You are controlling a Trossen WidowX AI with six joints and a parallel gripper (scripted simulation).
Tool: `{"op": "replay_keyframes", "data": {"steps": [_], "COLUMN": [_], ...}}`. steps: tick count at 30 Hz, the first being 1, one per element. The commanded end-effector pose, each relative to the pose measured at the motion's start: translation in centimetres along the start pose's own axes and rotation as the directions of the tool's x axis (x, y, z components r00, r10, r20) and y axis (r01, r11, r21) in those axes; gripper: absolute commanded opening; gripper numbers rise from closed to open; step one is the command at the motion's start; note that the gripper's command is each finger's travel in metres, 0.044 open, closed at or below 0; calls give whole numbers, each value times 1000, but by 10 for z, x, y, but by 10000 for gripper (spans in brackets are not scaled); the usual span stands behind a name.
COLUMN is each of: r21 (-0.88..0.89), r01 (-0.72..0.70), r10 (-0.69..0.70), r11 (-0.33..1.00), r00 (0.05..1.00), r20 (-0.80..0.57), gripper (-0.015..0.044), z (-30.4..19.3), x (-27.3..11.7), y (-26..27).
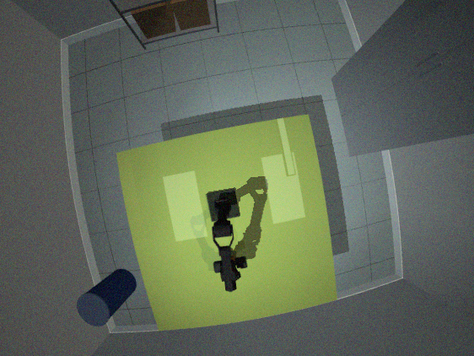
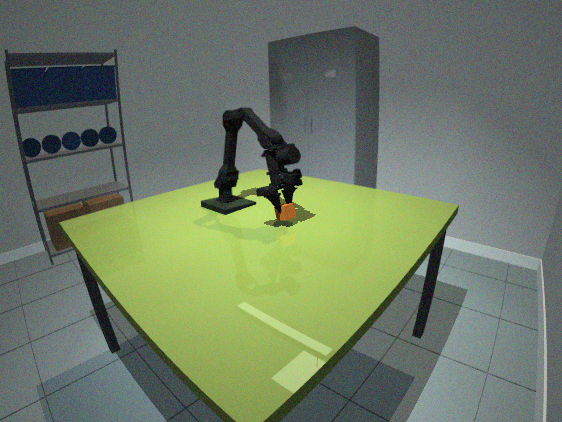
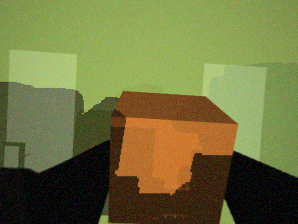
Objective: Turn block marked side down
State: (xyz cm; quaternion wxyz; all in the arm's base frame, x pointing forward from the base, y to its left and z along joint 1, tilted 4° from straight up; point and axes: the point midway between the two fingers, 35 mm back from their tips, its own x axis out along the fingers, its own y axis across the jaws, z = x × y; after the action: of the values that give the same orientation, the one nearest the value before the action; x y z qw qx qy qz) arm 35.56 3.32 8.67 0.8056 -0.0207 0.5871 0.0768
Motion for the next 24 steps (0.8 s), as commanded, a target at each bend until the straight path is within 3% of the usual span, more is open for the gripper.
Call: {"op": "replay_keyframes", "data": {"steps": [1,24], "r21": [5,3], "r01": [-6,-5], "r10": [6,3], "r11": [1000,1000], "r00": [999,934], "r20": [53,358], "gripper": [0,0], "z": [-2,-3], "x": [1,15], "y": [1,0]}}
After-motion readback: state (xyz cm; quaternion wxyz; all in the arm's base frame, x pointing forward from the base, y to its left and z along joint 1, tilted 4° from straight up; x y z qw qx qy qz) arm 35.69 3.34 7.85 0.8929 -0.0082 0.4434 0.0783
